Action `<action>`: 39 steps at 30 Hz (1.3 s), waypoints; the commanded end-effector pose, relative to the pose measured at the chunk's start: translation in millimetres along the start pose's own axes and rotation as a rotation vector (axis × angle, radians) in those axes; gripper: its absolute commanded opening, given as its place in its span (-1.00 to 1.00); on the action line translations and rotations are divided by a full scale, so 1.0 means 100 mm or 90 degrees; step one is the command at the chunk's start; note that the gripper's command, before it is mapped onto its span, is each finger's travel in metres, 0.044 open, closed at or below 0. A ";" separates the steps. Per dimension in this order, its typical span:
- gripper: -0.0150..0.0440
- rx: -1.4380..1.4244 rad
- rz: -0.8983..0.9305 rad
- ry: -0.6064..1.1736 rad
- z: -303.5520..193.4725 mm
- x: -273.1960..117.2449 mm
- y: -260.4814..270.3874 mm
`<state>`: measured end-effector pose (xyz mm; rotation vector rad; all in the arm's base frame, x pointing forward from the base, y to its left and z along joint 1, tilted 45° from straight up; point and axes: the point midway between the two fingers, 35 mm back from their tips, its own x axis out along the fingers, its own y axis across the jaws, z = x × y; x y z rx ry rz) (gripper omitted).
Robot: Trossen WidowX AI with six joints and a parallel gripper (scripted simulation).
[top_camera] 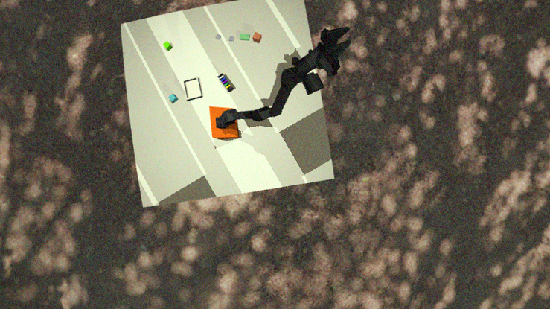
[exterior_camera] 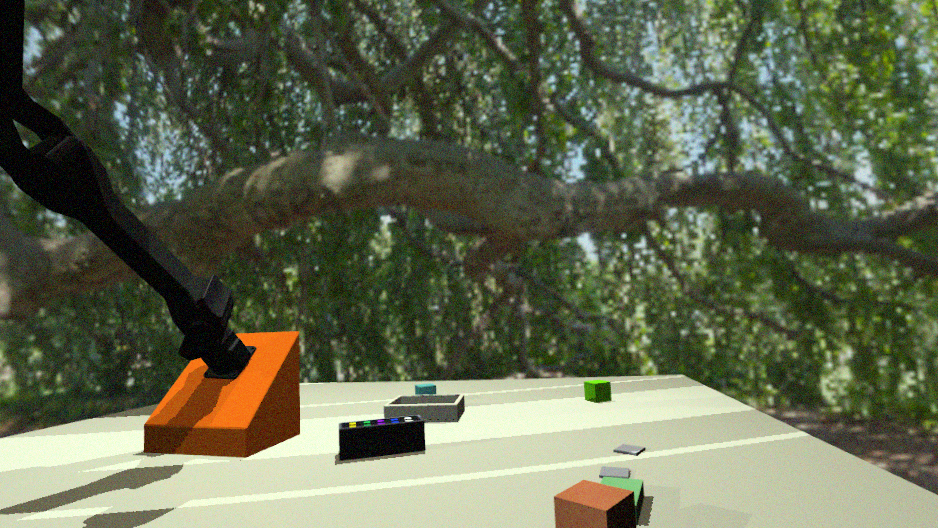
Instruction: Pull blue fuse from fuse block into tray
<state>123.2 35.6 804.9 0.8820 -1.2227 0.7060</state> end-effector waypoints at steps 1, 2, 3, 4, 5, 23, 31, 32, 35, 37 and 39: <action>0.78 -0.002 -0.002 0.001 -0.01 0.00 -0.01; 0.69 -0.007 -0.007 0.006 -0.04 0.00 -0.04; 0.60 -0.017 -0.016 0.014 -0.09 -0.01 -0.09; 0.51 -0.030 -0.028 0.024 -0.16 -0.02 -0.15; 0.42 -0.046 -0.043 0.038 -0.25 -0.03 -0.24; -0.25 -0.431 -0.291 0.439 -2.02 -1.09 -2.06; -0.25 -0.613 -0.331 0.674 -2.55 -1.96 -2.75; -0.25 -0.635 -0.333 0.707 -2.60 -2.09 -2.83; -0.25 -0.700 -0.330 0.809 -2.74 -2.48 -3.04; -0.25 -0.742 -0.323 0.881 -2.81 -2.76 -3.17; -0.25 -0.781 -0.311 0.955 -2.86 -3.04 -3.29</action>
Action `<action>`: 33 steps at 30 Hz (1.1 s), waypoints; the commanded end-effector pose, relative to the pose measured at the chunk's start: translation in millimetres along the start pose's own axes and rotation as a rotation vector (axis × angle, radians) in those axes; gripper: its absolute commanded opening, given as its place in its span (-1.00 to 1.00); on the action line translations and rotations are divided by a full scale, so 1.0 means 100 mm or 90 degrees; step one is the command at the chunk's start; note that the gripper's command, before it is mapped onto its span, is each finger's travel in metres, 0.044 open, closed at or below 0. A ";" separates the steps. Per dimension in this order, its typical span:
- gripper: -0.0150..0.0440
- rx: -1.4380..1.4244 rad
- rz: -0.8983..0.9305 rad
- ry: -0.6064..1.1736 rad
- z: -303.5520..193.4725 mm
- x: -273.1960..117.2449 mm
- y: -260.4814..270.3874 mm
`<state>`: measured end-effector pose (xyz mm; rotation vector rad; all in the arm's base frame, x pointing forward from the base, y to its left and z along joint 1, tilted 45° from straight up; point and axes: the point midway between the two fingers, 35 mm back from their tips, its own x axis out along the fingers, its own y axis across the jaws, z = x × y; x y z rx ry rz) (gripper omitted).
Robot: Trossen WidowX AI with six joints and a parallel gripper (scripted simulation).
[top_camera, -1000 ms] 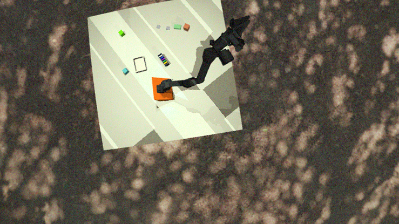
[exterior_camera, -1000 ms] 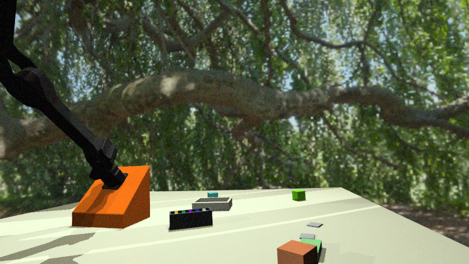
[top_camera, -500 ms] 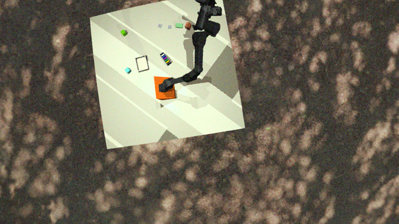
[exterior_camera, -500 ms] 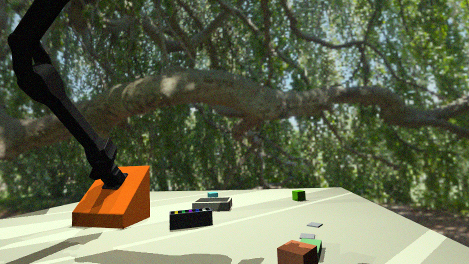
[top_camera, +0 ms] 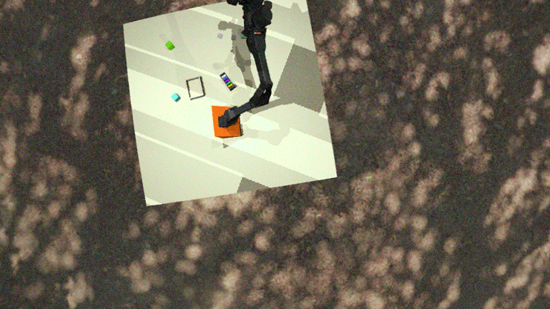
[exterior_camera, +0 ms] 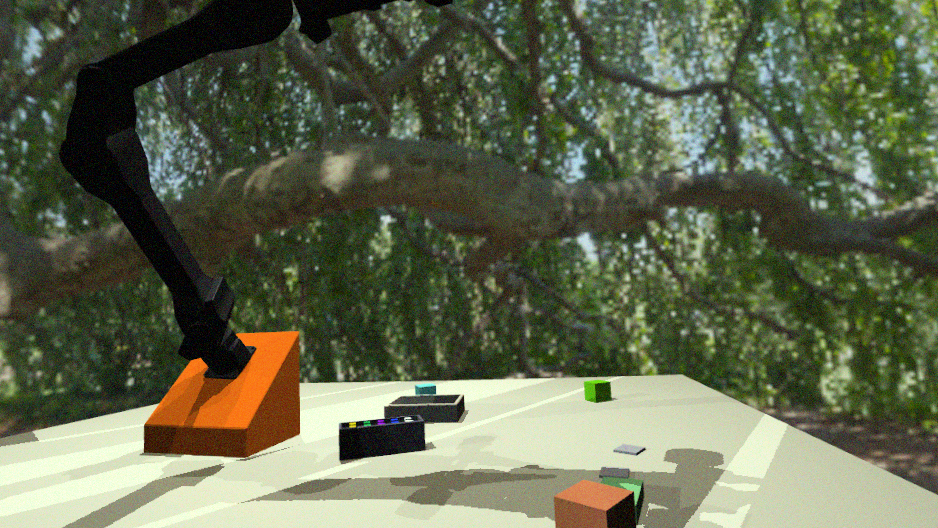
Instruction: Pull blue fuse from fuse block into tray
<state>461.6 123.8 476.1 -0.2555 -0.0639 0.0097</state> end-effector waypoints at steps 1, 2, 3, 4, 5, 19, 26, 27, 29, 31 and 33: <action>-0.25 -0.155 0.014 0.131 -0.74 0.13 0.16; -0.25 -0.187 0.019 0.158 -0.89 0.14 0.19; -0.25 -0.220 0.026 0.185 -1.05 0.14 0.22; -0.25 -0.253 0.034 0.211 -1.20 0.15 0.24; -0.25 -0.286 0.043 0.238 -1.35 0.14 0.26; -0.25 -0.787 0.304 0.610 -3.43 -0.51 0.33; -0.25 -1.060 0.586 0.787 -4.26 -1.21 0.13; -0.25 -1.097 0.639 0.809 -4.36 -1.32 0.09; -0.25 -1.166 0.754 0.848 -4.52 -1.56 0.00; -0.25 -1.221 0.869 0.876 -4.65 -1.77 -0.08; -0.25 -1.241 0.916 0.885 -4.69 -1.88 -0.11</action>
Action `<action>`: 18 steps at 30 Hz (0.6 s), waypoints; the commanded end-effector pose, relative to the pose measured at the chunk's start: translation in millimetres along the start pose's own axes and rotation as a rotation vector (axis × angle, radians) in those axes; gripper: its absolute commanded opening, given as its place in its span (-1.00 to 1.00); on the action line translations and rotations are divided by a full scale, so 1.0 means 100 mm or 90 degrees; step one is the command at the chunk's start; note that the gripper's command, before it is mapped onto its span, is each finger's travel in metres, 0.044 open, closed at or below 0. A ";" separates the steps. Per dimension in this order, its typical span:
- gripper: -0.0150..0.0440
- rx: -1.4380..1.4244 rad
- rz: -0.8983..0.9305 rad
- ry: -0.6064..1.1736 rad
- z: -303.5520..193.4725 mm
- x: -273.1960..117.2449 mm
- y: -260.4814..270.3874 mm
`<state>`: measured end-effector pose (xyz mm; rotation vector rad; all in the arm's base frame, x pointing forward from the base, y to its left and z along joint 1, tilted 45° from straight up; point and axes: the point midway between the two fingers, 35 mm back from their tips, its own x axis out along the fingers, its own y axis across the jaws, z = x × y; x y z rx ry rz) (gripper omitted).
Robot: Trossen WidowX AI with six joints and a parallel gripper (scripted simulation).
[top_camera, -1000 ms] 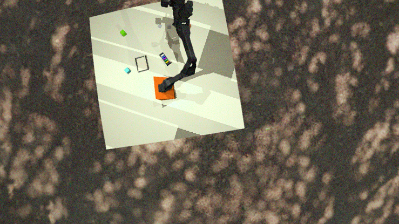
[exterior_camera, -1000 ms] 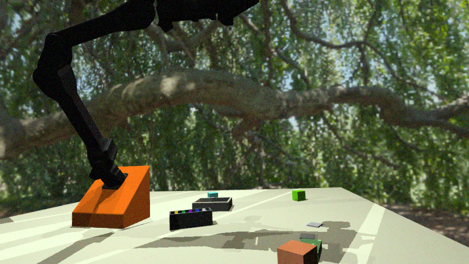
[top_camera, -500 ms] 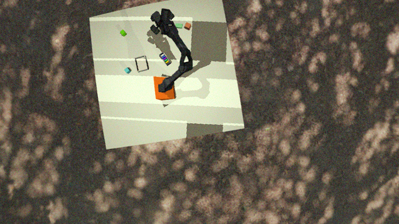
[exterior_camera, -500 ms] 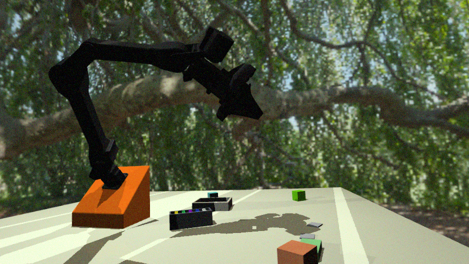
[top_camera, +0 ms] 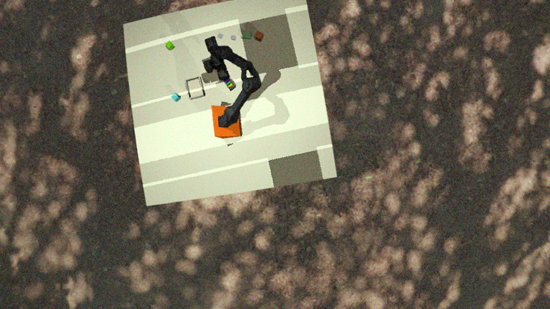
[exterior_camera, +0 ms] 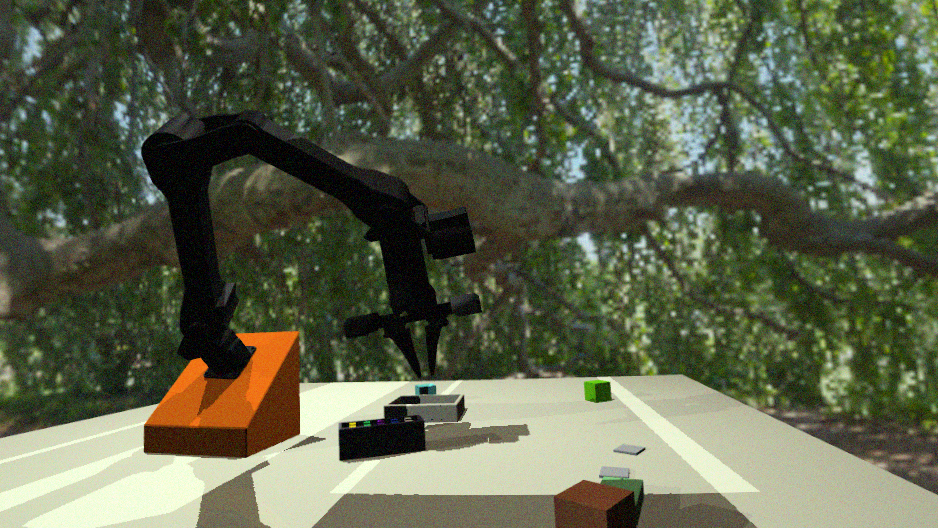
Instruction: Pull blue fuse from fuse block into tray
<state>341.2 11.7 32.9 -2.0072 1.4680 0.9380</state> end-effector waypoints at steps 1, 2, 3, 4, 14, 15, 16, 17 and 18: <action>-0.25 -0.185 0.102 0.022 0.07 0.20 0.43; -0.25 -0.185 0.102 0.022 0.07 0.20 0.43; -0.25 -0.185 0.102 0.022 0.07 0.20 0.43; -0.25 -0.185 0.102 0.022 0.07 0.20 0.43; -0.25 -0.185 0.102 0.022 0.09 0.20 0.45; -0.25 -0.185 0.102 0.022 0.09 0.21 0.45; -0.25 -0.185 0.102 0.022 0.09 0.21 0.45; -0.25 -0.185 0.102 0.022 0.09 0.22 0.45; -0.25 -0.185 0.102 0.022 0.09 0.23 0.45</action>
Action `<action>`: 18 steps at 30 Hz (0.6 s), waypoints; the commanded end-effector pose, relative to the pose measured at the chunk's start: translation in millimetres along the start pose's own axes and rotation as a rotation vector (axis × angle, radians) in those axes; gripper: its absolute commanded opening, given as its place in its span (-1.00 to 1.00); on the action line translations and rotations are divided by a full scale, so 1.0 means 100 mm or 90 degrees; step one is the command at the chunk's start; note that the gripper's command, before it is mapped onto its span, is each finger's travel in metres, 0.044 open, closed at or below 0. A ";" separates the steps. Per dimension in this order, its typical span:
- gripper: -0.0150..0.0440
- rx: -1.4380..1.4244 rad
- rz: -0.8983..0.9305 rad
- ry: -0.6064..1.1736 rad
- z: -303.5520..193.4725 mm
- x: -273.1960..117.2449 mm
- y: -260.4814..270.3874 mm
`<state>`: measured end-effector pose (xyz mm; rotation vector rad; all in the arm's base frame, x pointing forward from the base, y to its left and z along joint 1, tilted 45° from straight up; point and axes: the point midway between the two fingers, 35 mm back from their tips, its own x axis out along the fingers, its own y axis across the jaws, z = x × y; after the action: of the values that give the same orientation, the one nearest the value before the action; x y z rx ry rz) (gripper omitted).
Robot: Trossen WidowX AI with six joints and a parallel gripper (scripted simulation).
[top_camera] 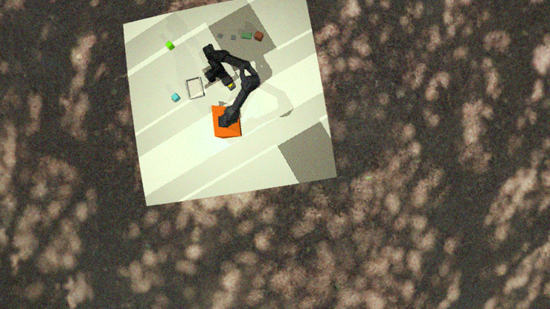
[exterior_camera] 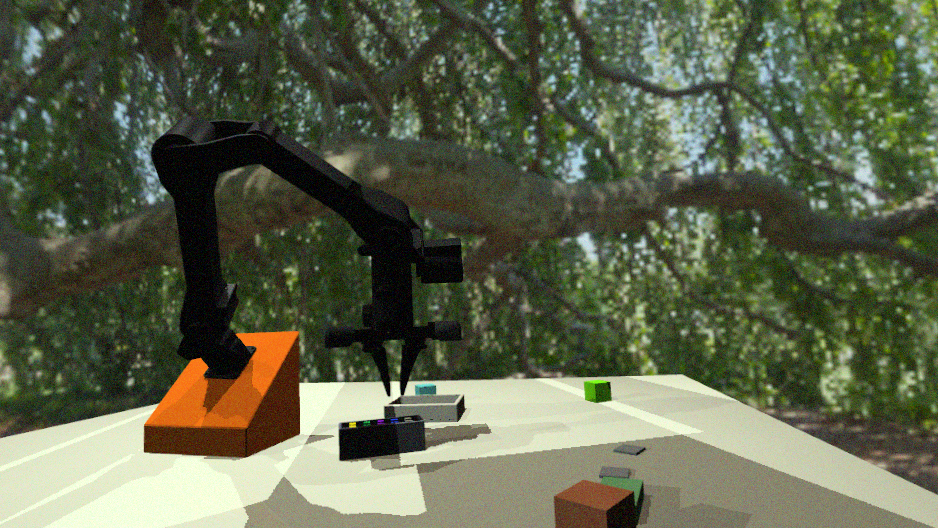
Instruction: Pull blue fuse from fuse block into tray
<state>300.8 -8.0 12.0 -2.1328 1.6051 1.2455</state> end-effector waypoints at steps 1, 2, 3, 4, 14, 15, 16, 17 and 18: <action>-0.25 -0.005 0.002 0.002 0.00 0.04 0.01; -0.25 -0.005 0.002 0.002 0.00 0.05 0.01; -0.25 -0.005 0.002 0.002 0.00 0.06 0.01; -0.25 -0.005 0.002 0.002 0.00 0.07 0.01; -0.25 -0.005 0.002 0.002 0.00 0.17 0.01; -0.25 -0.005 0.002 0.002 0.00 0.18 0.01; -0.25 -0.005 0.002 0.003 0.00 0.19 0.01; -0.25 -0.005 0.002 0.003 0.00 0.20 0.01; -0.25 -0.005 0.002 0.003 0.00 0.20 0.01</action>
<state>301.6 -18.9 0.6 -2.1351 1.6045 1.2468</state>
